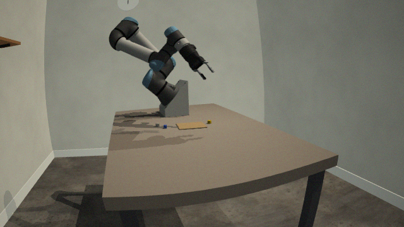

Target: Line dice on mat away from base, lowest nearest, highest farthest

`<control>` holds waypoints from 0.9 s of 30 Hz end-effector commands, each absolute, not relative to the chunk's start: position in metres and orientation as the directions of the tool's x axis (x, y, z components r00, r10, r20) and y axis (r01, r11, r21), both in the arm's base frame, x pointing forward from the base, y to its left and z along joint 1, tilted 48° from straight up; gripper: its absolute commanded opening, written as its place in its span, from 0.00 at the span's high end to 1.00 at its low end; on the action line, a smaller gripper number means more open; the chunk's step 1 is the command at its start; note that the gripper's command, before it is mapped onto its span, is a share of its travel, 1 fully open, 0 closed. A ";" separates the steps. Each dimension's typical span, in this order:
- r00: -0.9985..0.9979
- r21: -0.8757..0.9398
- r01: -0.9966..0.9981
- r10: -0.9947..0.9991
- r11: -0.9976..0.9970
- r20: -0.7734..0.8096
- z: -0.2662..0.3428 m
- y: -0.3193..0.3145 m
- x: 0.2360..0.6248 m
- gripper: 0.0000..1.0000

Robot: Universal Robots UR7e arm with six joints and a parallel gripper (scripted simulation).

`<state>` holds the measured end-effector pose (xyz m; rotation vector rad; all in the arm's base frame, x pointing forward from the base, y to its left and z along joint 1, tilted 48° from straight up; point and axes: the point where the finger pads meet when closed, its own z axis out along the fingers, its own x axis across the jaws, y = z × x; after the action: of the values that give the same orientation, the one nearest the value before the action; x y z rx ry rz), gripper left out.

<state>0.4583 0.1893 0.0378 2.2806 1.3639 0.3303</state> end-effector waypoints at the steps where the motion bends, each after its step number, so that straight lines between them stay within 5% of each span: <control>1: 0.562 0.511 0.744 0.817 -0.430 -0.131 0.056 0.131 0.443 0.00; 15: 0.708 0.535 0.701 0.546 -0.471 -0.448 0.122 -0.030 0.353 0.00; 27: 0.715 0.536 0.699 0.478 -0.473 -0.511 0.139 -0.058 0.327 0.00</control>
<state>0.3282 -0.0572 0.1380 2.1637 0.8917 -0.3708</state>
